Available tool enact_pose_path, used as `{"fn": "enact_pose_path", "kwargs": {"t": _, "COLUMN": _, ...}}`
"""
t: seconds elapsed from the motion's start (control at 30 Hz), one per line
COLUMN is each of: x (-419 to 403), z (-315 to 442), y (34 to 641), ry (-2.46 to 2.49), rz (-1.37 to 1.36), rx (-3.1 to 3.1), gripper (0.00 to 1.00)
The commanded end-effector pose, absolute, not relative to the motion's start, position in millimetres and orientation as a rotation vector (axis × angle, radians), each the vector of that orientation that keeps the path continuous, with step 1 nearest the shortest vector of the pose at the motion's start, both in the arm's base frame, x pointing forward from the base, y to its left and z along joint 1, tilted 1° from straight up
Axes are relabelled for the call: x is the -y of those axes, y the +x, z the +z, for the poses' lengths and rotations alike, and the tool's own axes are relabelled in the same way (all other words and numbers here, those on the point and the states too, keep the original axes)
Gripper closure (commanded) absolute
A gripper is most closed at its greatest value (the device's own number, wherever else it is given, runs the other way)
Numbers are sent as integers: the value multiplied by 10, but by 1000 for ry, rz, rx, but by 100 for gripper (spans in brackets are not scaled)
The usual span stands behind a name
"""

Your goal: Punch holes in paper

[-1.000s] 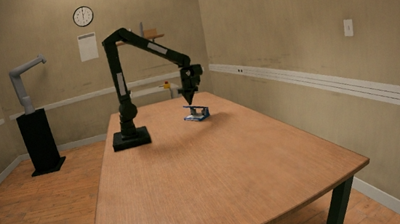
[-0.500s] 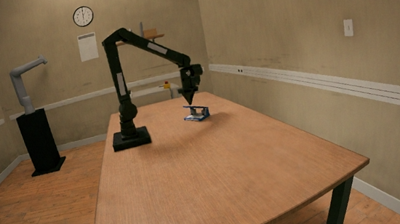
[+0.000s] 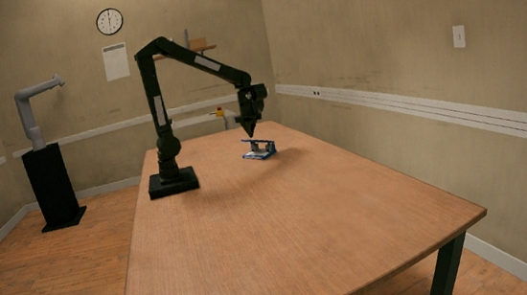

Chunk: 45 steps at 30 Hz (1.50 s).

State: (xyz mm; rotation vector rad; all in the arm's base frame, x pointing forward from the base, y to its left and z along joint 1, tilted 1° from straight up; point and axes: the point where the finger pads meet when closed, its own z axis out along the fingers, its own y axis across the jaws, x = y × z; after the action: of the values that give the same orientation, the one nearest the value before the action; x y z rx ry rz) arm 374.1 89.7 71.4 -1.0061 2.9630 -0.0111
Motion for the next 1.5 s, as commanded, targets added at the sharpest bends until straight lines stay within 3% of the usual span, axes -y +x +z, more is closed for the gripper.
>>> {"fn": "enact_pose_path", "kwargs": {"t": 0.0, "x": -901, "z": 800, "y": 3898, "ry": -1004, "rz": -20, "rx": -2930, "gripper": 100}}
{"fn": "enact_pose_path", "kwargs": {"t": 1.47, "x": -876, "z": 740, "y": 3781, "ry": -1007, "rz": -19, "rx": -2938, "gripper": 100}}
